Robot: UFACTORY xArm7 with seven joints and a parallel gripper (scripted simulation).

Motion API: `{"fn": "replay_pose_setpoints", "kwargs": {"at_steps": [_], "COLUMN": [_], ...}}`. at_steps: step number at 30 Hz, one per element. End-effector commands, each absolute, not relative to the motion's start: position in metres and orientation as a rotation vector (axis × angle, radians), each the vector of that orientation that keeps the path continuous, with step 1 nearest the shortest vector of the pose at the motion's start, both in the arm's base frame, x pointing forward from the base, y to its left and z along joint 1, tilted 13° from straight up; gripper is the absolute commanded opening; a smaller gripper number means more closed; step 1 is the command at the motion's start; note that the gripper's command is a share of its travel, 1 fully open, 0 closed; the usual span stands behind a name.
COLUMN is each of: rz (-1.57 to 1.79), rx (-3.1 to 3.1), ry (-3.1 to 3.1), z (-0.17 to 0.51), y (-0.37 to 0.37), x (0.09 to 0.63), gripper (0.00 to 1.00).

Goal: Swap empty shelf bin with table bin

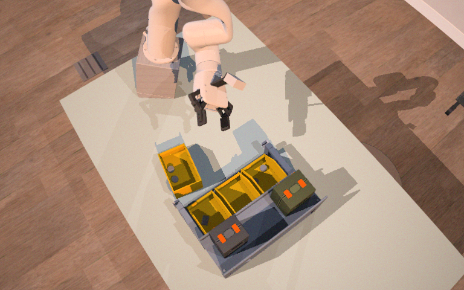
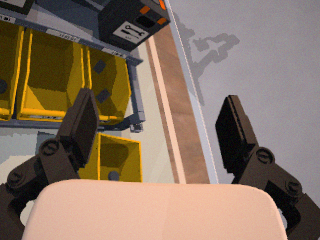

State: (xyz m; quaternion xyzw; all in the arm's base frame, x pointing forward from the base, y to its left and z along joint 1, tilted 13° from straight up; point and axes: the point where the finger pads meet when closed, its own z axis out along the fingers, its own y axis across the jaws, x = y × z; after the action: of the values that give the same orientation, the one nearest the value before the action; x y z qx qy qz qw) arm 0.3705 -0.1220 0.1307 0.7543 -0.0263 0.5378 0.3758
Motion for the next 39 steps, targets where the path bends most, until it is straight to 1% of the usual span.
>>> {"fn": "replay_pose_setpoints", "kwargs": {"at_steps": [1, 20, 39], "rz": [1.398, 1.485, 1.560], "rx": [1.909, 1.802, 1.590], "ry": [-0.028, 0.192, 0.617], "z": [0.136, 0.162, 0.193], "y": [-0.121, -0.113, -0.088], "x": [0.378, 0.413, 0.460], "gripper": [1.00, 1.00, 1.00]}}
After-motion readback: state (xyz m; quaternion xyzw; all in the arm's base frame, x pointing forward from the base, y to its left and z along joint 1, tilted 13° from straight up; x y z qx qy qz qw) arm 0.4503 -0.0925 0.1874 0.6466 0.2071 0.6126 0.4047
